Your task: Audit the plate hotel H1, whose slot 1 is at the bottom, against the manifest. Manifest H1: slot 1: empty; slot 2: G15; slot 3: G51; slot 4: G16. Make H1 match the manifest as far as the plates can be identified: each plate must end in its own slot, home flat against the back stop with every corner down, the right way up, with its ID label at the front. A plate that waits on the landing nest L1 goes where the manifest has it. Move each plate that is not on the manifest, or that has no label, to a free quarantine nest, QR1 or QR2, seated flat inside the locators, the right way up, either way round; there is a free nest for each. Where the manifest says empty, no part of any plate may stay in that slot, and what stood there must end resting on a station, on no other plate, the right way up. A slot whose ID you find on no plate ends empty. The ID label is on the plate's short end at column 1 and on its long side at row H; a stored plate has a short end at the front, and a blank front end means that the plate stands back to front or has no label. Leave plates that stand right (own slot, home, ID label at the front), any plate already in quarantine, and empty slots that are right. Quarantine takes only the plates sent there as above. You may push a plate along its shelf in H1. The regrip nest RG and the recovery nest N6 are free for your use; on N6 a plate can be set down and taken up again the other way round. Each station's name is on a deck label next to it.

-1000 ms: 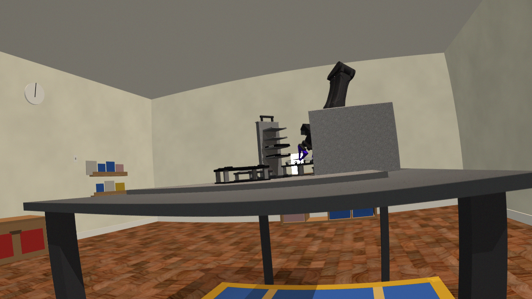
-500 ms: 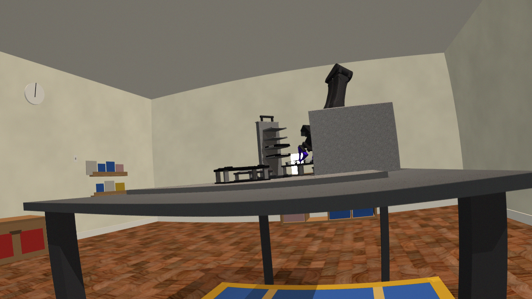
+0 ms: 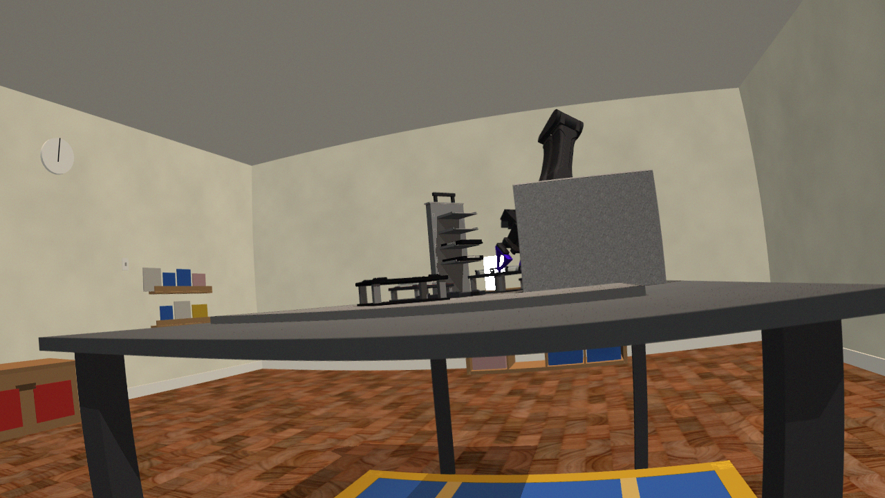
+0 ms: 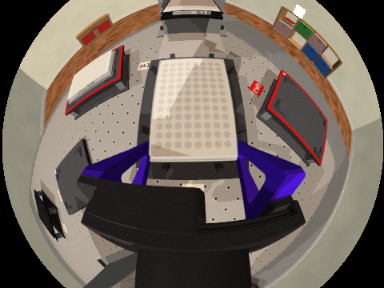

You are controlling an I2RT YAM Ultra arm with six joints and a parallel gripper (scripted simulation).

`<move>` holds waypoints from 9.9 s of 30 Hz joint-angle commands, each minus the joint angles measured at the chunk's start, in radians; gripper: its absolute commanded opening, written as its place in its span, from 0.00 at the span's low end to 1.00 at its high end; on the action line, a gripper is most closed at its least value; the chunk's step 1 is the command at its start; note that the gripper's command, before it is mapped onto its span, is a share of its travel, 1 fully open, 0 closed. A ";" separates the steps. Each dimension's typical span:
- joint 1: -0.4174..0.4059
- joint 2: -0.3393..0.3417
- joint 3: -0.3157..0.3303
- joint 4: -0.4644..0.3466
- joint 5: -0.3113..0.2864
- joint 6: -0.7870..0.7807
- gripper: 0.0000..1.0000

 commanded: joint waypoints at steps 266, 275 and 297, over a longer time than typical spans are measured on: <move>0.895 0.594 1.325 -2.057 0.690 -0.370 1.00; 0.889 0.595 1.316 -2.042 0.690 -0.379 1.00; 0.828 0.610 1.246 -1.898 0.685 -0.463 1.00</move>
